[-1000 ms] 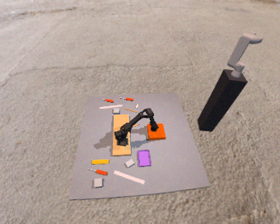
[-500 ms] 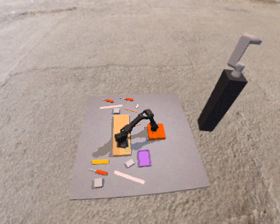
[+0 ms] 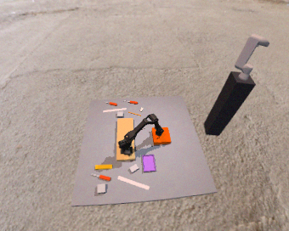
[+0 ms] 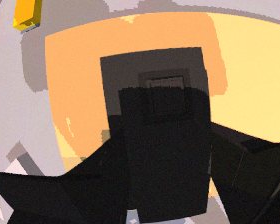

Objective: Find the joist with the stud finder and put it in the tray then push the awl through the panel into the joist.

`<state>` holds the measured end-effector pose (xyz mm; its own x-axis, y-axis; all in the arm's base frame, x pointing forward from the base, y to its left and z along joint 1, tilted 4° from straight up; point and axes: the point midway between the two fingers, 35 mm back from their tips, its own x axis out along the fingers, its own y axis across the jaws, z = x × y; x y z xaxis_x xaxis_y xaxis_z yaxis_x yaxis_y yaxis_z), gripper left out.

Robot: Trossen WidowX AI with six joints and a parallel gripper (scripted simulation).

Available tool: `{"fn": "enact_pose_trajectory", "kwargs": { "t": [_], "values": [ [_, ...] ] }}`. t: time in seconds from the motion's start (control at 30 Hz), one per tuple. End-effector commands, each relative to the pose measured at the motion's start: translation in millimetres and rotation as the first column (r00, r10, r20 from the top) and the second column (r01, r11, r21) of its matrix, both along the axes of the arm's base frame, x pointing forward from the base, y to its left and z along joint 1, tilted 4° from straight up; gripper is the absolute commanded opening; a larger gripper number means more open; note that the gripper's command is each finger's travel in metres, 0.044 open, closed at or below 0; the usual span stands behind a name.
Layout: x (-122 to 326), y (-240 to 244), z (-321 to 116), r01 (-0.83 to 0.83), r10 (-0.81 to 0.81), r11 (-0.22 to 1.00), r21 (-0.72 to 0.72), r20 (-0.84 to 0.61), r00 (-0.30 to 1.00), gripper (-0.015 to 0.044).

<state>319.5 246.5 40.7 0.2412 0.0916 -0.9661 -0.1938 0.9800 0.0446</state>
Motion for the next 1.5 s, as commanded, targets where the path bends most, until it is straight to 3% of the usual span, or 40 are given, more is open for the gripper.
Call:
{"fn": "enact_pose_trajectory", "kwargs": {
  "t": [0.0,0.57,1.47],
  "values": [
    [-2,9,1,-0.004,0.004,1.000,0.008,-0.002,1.000,0.0000],
    [-7,31,2,-0.004,0.005,1.000,0.010,-0.003,1.000,0.0000],
    [-1,4,0,-0.004,0.004,1.000,0.007,-0.002,1.000,0.0000]
  ]
}}
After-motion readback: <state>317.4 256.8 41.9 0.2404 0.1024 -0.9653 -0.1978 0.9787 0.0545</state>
